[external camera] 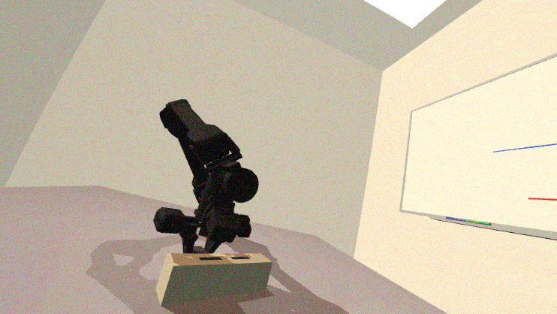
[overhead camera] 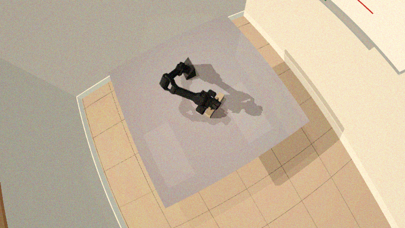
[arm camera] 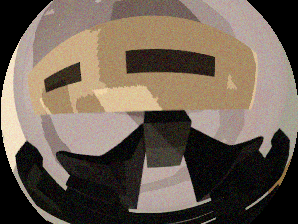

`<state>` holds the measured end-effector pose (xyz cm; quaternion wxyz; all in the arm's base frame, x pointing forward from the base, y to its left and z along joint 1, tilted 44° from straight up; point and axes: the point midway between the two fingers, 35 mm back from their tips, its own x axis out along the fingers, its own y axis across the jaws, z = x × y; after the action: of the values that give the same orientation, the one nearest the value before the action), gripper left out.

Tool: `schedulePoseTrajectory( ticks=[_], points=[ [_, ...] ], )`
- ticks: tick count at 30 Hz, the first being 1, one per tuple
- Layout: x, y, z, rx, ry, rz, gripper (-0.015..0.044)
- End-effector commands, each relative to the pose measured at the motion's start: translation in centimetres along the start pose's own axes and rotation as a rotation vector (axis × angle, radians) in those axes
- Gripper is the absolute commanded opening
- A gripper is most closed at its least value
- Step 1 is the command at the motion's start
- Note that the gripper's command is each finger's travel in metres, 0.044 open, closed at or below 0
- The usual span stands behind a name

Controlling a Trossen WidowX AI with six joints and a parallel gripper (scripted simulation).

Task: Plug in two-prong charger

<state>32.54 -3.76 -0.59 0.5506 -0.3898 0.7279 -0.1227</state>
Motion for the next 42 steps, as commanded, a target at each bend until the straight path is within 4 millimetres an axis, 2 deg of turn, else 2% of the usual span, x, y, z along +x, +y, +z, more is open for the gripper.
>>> schedulePoseTrajectory(
  ticks=[1,42],
  points=[
    [-0.1,-0.1,0.2,0.003,-0.003,-0.001,0.0000],
    [-0.2,-0.2,1.5,0.003,-0.003,-0.001,0.0000]
  ],
)
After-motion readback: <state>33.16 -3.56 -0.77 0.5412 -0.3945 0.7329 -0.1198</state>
